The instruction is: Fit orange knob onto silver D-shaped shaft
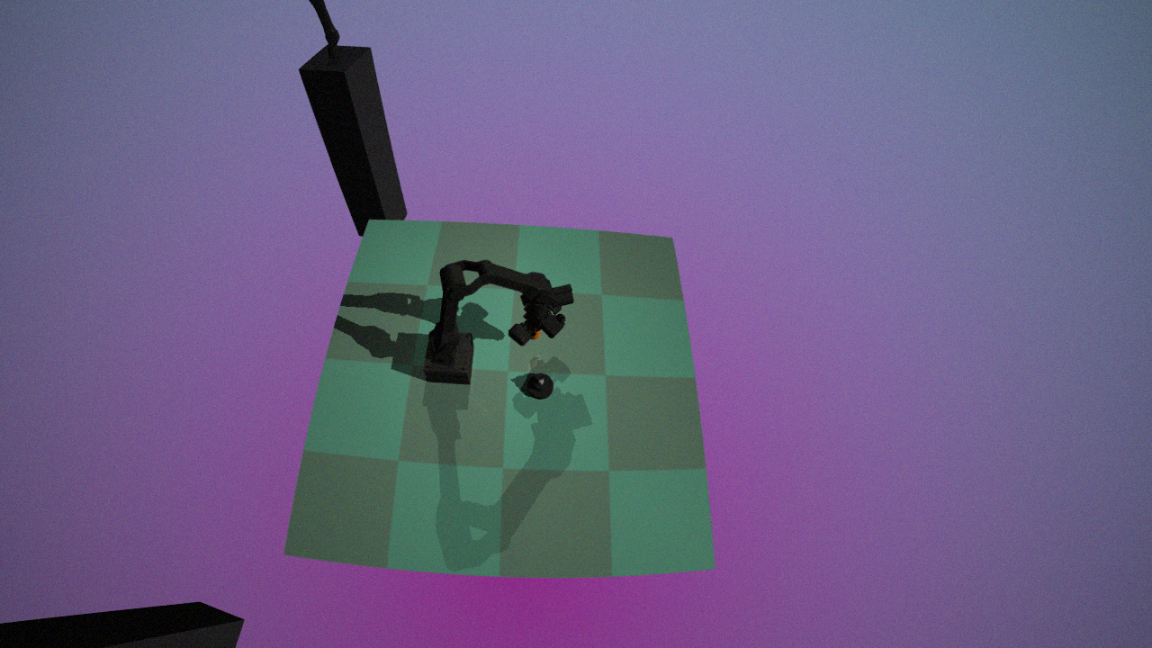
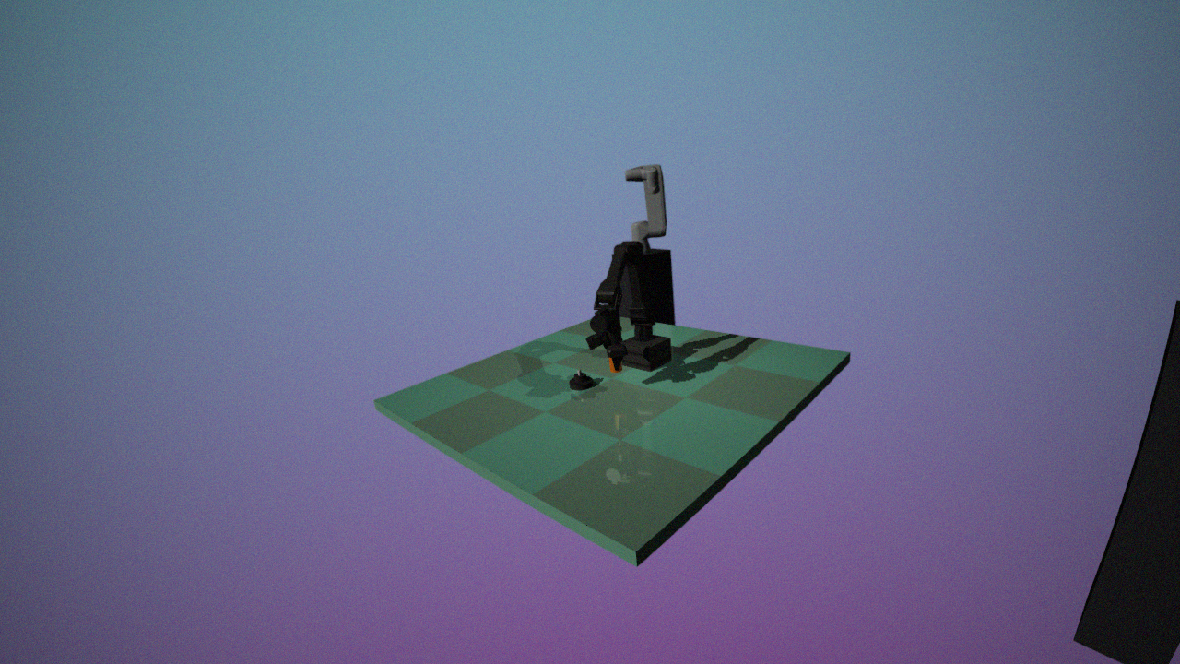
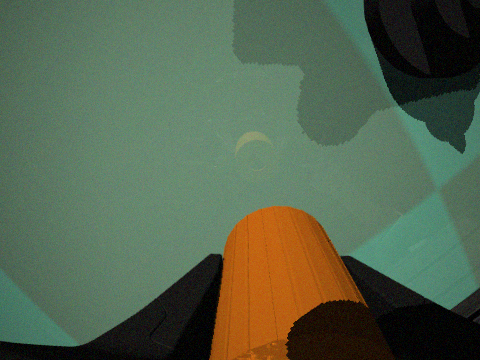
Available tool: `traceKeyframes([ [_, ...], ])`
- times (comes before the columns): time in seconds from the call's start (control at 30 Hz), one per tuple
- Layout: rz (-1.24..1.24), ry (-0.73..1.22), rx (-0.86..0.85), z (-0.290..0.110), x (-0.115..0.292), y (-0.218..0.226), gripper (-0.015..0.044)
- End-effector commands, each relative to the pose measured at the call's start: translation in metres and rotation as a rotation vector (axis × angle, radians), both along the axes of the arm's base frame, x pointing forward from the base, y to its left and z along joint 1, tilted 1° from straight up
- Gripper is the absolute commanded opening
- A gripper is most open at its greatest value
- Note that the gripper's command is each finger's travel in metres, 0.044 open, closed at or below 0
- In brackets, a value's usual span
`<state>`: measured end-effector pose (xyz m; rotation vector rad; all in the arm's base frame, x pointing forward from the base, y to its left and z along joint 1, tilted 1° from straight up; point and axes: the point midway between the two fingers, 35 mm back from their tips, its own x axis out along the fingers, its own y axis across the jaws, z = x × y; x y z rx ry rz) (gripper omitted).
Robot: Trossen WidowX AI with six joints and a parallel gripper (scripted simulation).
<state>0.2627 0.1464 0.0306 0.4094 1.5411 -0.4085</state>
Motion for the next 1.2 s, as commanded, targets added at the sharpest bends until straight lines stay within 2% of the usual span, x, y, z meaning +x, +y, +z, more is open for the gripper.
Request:
traceKeyframes([
  [0.0,0.0,-0.005,0.008,0.037,-0.003,-0.001,0.0],
  [0.1,0.0,-0.005,0.008,0.057,-0.006,-0.004,0.0],
  [0.4,-0.002,-0.027,0.041,0.06,-0.006,-0.005,0.0],
  [1.17,-0.008,-0.261,0.448,0.103,-0.014,-0.016,0.0],
])
